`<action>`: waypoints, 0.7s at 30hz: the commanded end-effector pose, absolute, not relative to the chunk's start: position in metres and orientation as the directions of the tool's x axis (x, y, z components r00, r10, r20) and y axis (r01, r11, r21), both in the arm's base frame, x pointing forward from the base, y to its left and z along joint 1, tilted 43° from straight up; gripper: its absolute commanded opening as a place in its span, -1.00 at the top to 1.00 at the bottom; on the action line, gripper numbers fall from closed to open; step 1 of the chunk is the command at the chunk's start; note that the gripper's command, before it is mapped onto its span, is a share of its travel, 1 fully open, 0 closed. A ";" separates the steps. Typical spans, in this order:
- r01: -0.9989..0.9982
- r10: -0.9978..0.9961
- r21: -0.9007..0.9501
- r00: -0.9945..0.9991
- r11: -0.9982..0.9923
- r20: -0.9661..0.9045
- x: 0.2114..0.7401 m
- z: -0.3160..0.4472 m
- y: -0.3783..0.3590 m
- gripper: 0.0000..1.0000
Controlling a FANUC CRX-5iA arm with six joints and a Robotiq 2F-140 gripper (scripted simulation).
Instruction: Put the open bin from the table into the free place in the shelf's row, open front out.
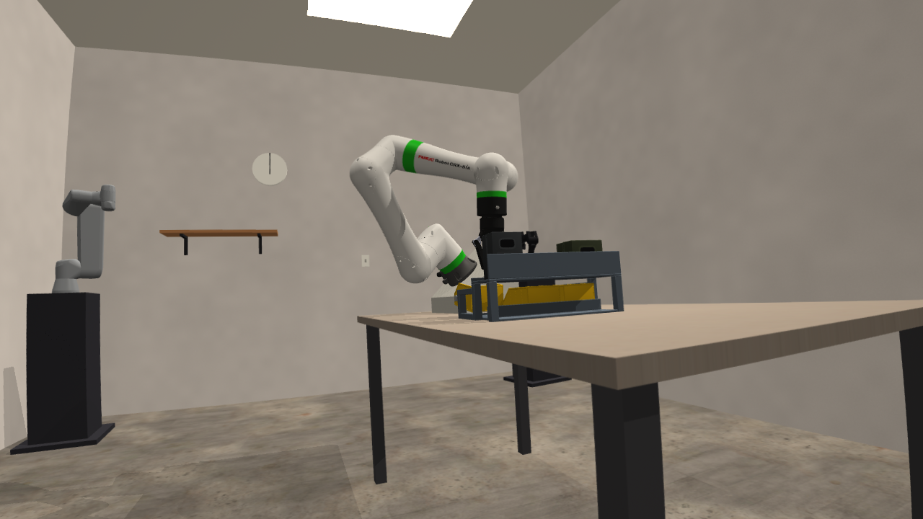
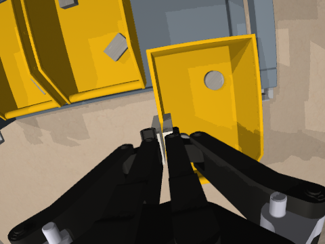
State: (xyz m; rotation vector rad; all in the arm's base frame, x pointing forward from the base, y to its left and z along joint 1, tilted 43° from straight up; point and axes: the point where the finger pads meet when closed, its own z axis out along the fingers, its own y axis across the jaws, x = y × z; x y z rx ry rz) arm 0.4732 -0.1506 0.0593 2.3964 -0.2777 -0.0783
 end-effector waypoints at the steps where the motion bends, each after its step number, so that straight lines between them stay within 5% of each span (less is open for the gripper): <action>1: -0.178 -0.221 0.667 0.975 -0.724 0.021 0.477 0.060 -0.151 1.00; 21: -0.178 -0.221 0.667 0.975 -0.724 0.021 0.494 0.062 -0.153 1.00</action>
